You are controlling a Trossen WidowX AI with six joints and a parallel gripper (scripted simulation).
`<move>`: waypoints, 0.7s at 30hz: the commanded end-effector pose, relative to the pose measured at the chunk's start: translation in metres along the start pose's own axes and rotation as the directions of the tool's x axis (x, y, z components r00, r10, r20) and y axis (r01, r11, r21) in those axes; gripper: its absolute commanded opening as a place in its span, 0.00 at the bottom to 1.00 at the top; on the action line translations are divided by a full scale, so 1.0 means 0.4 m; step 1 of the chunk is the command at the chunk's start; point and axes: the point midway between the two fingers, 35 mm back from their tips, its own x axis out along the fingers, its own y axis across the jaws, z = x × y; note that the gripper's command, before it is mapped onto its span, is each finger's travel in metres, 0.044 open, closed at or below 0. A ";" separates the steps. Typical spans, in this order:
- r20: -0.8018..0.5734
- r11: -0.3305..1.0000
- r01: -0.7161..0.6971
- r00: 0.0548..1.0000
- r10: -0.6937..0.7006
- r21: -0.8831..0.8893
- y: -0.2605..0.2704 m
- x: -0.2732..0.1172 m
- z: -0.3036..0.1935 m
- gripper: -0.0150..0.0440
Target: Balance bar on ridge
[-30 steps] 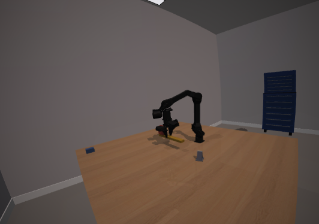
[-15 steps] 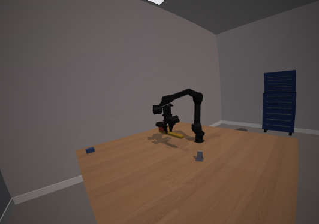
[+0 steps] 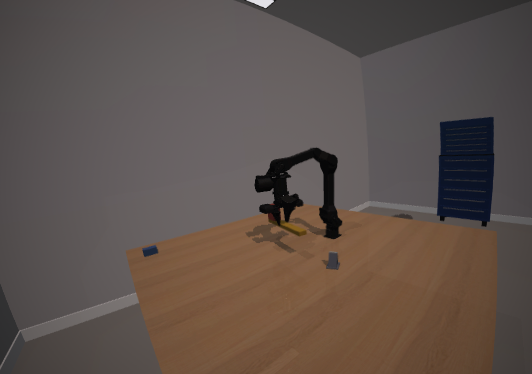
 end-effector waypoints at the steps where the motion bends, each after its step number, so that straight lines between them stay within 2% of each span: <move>1: -0.003 0.998 0.001 1.000 -0.001 0.056 -0.012 -0.003 0.035 0.25; 21: 0.002 0.960 0.001 1.000 -0.001 0.280 -0.036 -0.007 0.204 0.25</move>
